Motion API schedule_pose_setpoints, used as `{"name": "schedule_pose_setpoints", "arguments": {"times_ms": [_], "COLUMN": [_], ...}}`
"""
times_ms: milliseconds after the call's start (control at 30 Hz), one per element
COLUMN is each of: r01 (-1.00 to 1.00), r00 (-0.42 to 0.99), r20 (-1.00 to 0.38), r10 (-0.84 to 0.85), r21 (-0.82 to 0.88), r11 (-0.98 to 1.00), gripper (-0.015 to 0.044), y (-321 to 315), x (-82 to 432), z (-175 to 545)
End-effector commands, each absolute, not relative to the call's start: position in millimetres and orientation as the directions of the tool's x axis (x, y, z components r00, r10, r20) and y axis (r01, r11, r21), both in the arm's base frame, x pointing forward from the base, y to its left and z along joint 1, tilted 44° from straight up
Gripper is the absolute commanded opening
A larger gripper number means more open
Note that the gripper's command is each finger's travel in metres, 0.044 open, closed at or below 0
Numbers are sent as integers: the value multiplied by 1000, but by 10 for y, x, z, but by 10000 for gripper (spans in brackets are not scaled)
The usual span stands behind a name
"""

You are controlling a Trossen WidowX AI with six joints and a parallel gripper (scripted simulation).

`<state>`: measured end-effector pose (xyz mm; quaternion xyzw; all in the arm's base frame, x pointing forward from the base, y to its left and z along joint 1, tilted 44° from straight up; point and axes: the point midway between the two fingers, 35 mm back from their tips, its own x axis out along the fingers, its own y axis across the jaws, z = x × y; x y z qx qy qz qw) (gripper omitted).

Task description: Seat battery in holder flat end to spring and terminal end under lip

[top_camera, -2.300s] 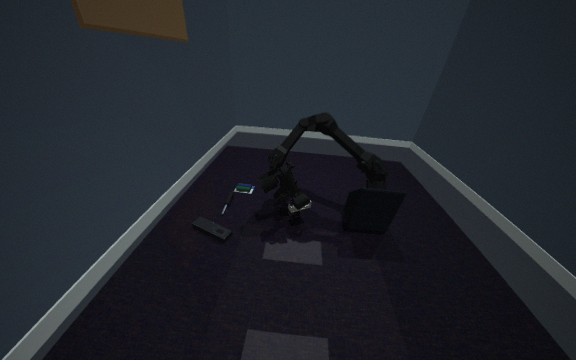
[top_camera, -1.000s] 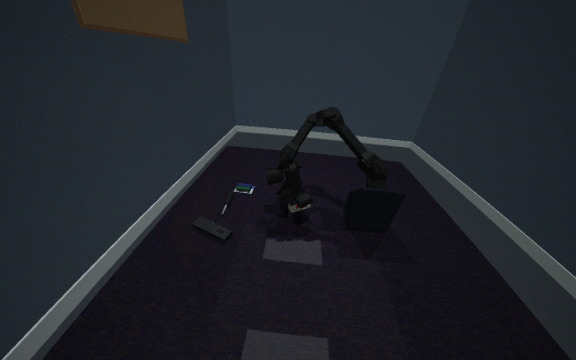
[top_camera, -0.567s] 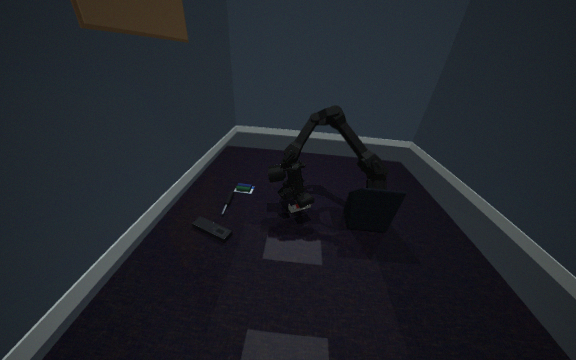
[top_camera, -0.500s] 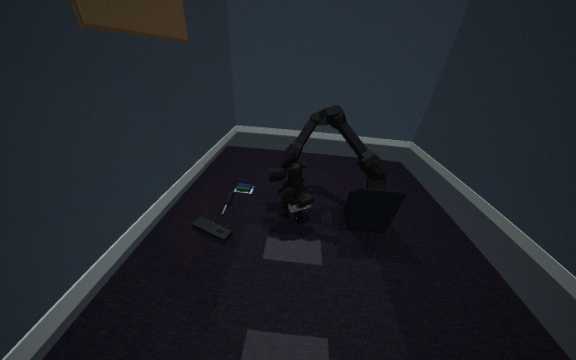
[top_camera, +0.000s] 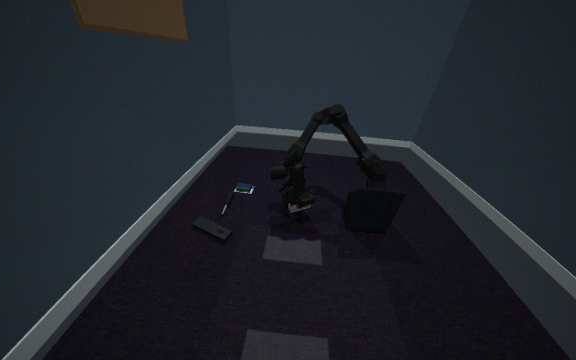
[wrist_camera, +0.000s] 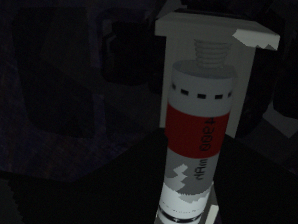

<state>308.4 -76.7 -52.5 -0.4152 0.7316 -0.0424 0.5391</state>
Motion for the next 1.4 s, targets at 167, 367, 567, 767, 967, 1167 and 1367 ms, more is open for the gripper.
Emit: {"name": "schedule_pose_setpoints", "arguments": {"times_ms": [167, 367, 567, 767, 967, 1167, 1367], "r01": [-562, -563, -564, -564, -564, -563, -559], "r00": [-63, -59, -56, -56, -59, -58, -57], "r20": [-759, -761, -763, -763, -763, -763, -765], "r10": [-648, -646, -644, -644, -644, -643, -641], "r21": [-509, -509, -509, -508, -507, -507, -508], "r11": [652, 651, 651, 651, 652, 653, 656], "gripper": [66, 66, 66, 66, 118, 168, 168], "y": [-797, -813, -819, -821, -824, -803, -719], "x": [3040, 3003, 2990, 2990, 2991, 2989, 2978], "z": [-493, -471, -462, -464, -467, -447, -365]}}
